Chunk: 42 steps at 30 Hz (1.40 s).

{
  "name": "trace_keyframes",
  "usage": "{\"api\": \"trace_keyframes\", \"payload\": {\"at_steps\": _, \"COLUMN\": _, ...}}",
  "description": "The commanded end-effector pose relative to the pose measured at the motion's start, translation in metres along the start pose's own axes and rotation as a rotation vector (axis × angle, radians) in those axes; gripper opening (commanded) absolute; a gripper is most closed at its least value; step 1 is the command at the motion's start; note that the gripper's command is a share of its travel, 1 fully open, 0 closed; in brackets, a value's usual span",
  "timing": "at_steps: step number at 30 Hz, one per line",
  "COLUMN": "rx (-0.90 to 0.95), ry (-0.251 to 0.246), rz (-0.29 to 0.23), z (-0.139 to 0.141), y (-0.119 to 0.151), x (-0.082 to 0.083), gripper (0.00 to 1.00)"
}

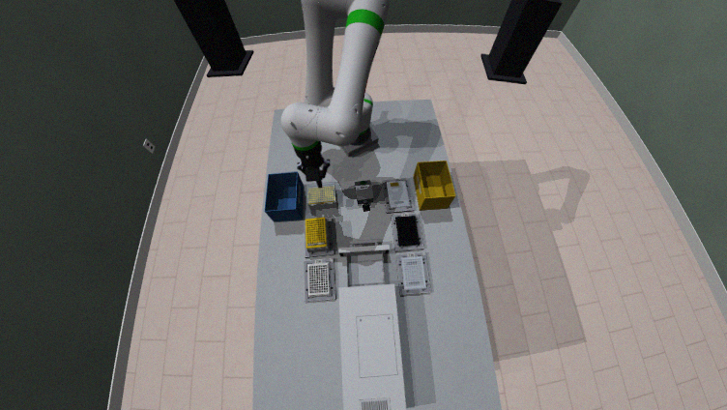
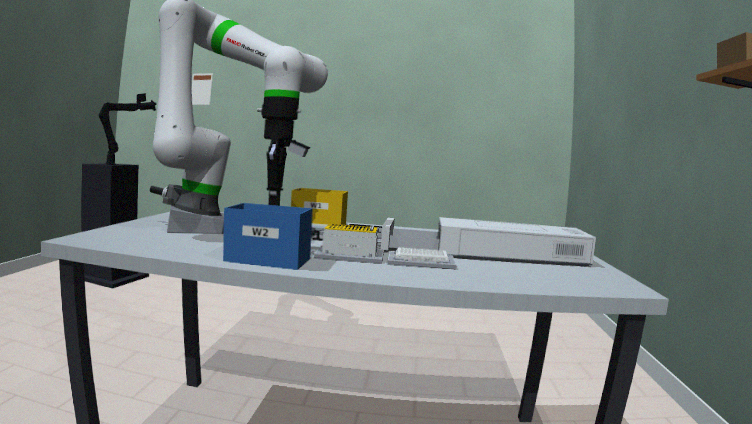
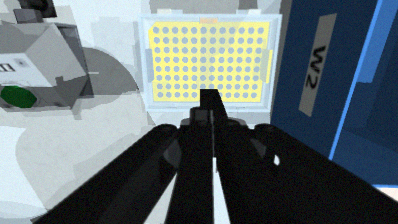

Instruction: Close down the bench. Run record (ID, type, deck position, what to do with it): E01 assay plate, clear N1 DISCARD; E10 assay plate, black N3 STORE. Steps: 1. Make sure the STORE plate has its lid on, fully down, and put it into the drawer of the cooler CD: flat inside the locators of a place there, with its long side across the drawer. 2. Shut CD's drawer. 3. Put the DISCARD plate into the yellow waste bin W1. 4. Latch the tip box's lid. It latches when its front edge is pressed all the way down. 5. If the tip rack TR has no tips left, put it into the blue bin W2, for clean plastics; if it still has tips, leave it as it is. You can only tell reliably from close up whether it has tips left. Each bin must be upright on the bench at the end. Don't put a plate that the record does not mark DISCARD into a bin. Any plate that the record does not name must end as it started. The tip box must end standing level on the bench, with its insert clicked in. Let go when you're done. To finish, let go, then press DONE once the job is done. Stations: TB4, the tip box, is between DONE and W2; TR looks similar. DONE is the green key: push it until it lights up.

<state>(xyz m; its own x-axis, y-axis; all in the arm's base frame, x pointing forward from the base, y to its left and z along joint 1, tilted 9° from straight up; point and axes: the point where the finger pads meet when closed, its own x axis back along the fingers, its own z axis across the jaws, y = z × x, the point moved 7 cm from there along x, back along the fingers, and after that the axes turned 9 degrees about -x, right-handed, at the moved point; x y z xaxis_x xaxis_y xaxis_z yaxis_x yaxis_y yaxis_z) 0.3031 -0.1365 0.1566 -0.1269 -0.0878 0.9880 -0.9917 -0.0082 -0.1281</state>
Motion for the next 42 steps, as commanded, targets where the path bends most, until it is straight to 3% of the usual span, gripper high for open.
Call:
{"api": "trace_keyframes", "payload": {"at_steps": 1, "rx": 0.0, "ry": 0.001, "rz": 0.001, "z": 0.0002, "y": -0.0004, "x": -0.0036, "gripper": 0.1}}
{"api": "trace_keyframes", "payload": {"at_steps": 42, "rx": 0.0, "ry": 0.001, "rz": 0.001, "z": 0.0002, "y": -0.0004, "x": -0.0113, "gripper": 0.1}}
